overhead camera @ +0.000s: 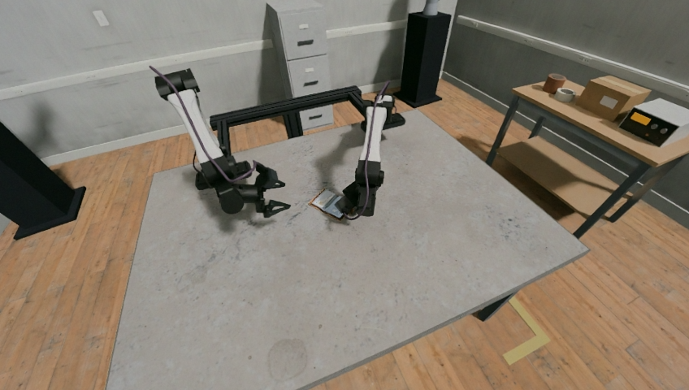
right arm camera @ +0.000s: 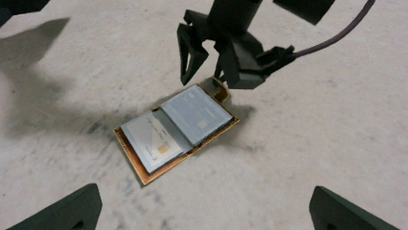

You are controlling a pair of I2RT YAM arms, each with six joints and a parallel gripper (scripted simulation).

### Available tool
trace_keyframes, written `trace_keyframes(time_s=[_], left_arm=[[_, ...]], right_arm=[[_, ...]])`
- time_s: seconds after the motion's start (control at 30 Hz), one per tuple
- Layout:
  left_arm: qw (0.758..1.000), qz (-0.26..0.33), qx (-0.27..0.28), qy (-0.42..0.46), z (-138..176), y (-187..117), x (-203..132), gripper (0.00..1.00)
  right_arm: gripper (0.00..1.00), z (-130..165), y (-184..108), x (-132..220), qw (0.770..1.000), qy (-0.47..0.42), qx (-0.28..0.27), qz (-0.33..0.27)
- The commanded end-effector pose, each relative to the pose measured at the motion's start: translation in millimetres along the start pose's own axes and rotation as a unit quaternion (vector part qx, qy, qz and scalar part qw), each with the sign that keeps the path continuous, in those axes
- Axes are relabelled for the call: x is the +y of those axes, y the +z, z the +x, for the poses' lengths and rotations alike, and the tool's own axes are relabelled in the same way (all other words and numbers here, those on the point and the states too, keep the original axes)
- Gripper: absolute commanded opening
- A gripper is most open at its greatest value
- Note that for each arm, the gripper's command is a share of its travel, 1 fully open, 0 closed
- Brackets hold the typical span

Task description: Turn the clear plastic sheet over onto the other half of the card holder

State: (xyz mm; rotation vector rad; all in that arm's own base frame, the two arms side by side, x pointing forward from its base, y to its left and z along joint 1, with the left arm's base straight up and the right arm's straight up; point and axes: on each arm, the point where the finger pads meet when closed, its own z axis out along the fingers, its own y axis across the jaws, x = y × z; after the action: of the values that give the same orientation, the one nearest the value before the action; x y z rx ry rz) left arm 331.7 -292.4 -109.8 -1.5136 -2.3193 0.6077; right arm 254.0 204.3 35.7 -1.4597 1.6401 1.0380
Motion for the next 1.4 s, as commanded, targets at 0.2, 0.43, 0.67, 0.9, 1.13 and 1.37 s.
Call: trace_keyframes(time_s=[0.2, 0.43, 0.67, 0.9, 1.13, 1.37], left_arm=[[1.0, -0.021, -0.017, 0.014, -8.2, -44.2, -3.2, 0.65], [1.0, -0.017, -0.012, 0.011, -6.6, -47.6, -4.0, 0.65], [1.0, -0.02, -0.014, 0.01, -8.5, -53.2, -3.1, 0.54], [0.997, -0.057, -0.055, -0.005, -18.4, -70.6, 11.3, 0.16], [0.992, -0.082, -0.092, -0.037, -14.8, -71.3, 40.1, 0.16], [0.992, -0.047, -0.102, -0.057, -10.3, -49.8, 20.9, 0.16]], right_arm=[[1.0, -6.3, -1.6, -3.0, 1.0, -0.011, -0.006, 0.003], [1.0, -6.3, -1.6, -3.0, 1.0, -0.011, -0.006, 0.003], [1.0, -6.3, -1.6, -3.0, 1.0, -0.011, -0.006, 0.003], [1.0, -6.3, -1.6, -3.0, 1.0, -0.011, -0.006, 0.003], [1.0, -6.3, -1.6, -3.0, 1.0, -0.011, -0.006, 0.003], [1.0, -6.3, -1.6, -3.0, 1.0, -0.011, -0.006, 0.003]])
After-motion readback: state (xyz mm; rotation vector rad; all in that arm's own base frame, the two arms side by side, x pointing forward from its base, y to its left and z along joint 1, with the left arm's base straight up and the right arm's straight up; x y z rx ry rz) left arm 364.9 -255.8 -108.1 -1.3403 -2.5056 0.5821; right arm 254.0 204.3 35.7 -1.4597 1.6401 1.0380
